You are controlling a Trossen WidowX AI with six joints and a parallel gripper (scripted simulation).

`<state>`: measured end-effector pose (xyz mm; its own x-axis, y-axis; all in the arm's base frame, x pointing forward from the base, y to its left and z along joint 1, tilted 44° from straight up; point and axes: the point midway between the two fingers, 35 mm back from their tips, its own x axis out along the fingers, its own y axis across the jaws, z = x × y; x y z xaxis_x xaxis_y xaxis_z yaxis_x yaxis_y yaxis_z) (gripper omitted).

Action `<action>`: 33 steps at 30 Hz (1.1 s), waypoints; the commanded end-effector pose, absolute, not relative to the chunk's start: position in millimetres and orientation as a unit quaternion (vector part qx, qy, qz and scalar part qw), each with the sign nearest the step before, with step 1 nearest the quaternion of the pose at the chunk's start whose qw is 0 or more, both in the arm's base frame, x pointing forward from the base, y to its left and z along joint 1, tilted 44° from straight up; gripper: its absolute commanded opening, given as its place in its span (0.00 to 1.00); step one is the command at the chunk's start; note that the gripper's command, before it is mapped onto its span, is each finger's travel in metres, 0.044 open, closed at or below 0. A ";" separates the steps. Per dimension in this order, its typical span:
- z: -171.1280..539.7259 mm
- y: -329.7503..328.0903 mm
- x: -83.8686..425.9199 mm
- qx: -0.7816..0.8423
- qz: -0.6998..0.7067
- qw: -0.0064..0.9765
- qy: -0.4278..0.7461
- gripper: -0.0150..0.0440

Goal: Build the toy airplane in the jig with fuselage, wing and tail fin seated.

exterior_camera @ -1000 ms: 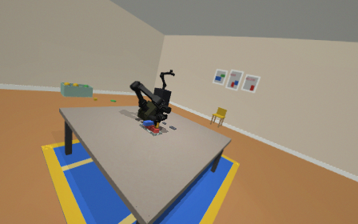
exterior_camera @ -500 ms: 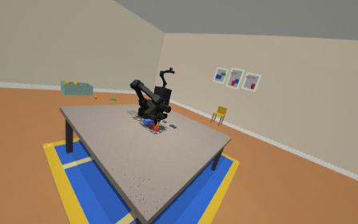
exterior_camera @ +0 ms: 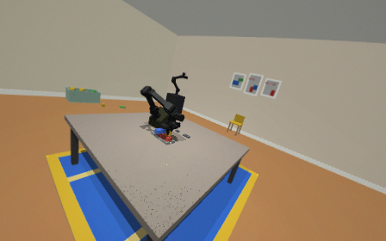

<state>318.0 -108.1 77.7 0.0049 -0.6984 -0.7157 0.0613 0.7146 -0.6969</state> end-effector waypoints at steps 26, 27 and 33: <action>83.8 -100.9 319.3 -0.247 -0.285 0.664 0.646 0.69; 91.8 -92.3 320.6 -0.246 -0.284 0.664 0.646 0.69; 141.4 -44.4 318.2 -0.248 -0.285 0.663 0.647 0.69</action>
<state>319.8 -67.4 117.2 -0.0026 -0.6996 -0.7145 0.0502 0.7135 -0.6988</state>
